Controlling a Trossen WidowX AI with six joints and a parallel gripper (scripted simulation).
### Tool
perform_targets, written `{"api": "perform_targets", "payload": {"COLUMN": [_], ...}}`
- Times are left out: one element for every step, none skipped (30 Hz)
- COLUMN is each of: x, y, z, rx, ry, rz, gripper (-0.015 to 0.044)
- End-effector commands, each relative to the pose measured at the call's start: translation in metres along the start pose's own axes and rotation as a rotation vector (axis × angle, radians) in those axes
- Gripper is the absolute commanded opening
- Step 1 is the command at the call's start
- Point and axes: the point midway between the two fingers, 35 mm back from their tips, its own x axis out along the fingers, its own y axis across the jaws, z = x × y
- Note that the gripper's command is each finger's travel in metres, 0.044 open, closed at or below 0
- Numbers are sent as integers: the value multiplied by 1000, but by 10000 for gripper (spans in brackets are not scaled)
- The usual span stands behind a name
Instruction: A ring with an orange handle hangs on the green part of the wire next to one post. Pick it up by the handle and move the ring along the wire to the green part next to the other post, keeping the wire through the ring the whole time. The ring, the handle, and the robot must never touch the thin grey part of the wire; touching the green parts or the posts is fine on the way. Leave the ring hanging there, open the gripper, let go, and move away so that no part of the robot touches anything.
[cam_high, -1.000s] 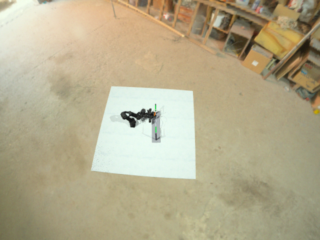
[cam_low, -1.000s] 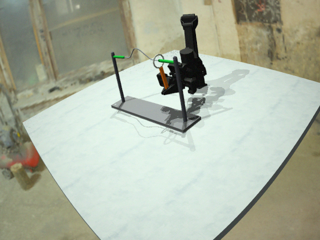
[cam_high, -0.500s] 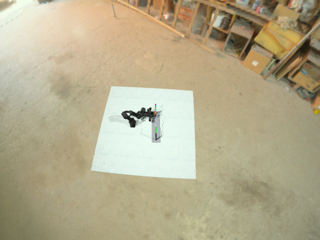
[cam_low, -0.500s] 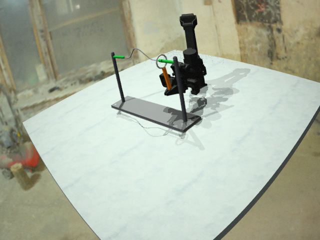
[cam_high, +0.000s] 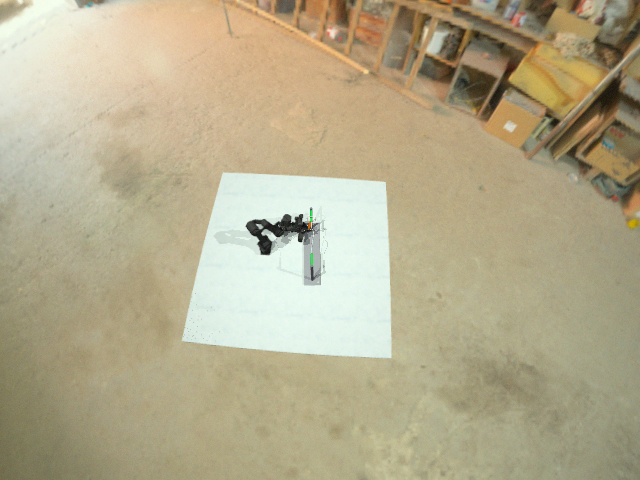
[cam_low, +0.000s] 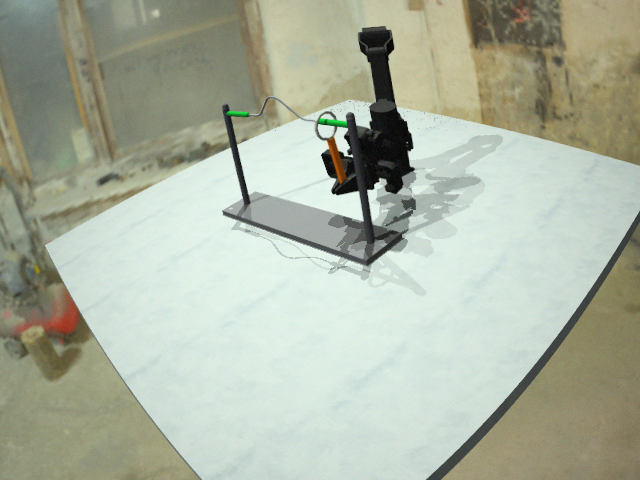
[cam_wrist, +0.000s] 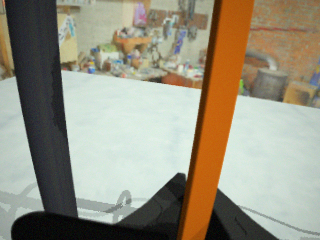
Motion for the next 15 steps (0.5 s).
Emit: {"api": "perform_targets", "payload": {"x": [0,1,1,1,1,1,1,1,1,1,1,1,1,1,1], "y": [-1,-1,-1,-1,-1,-1,-1,-1,-1,-1,-1,-1,-1,-1,-1], "z": [-8,-9,-10,-11,-11,-11,-11,-11,-11,-11,-11,-11,-11,-11,-11], "rx": [4,4,4,4,4,4,4,4,4,4,4,4,4,4,4], "ry": [2,2,2,2,2,2,2,2,2,2,2,2,2,2,2], "rz": [-5,-5,-5,-5,-5,-5,-5,-5,-5,-5,-5,-5,-5,-5,-5], "gripper": [-150,-150,-150,-150,-150,-150,-150,-150,-150,-150,-150,-150,-150,-150,-150]}}
